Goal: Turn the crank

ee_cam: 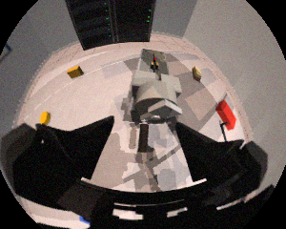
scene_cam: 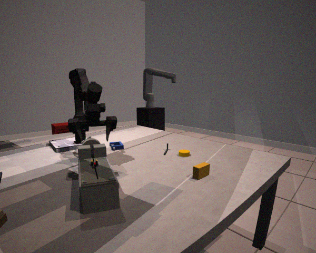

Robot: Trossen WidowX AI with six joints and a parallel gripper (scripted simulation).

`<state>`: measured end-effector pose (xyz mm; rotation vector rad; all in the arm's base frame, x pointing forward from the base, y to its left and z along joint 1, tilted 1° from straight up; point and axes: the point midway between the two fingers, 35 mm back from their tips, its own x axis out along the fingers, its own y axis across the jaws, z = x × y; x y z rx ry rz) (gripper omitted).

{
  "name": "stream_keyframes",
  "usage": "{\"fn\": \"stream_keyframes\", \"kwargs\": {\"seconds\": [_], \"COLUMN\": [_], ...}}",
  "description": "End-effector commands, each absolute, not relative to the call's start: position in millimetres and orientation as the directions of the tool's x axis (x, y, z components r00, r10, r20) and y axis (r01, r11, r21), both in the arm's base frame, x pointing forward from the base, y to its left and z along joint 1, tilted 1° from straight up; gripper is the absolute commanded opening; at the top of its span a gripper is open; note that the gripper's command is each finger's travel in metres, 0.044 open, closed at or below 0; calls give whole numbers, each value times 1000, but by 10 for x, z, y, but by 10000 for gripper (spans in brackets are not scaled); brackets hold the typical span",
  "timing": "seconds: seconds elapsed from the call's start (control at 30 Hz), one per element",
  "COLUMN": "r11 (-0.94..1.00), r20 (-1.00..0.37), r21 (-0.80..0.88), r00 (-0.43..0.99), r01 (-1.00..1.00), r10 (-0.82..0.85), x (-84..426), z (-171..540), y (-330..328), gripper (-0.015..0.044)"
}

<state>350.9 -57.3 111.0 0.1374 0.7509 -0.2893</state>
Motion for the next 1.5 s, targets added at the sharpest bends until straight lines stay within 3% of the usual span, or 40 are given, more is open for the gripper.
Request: {"fn": "stream_keyframes", "kwargs": {"seconds": [0.0,1.17,1.47], "r11": [949,949,949], "r20": [-700,-701,-701], "r21": [17,17,17], "r00": [681,681,681], "r01": [315,315,315], "r10": [-214,-214,-214], "x": [3501,3496,3496], "z": [999,469,469], "y": [-579,-570,-570], "gripper": [440,440,204]}}
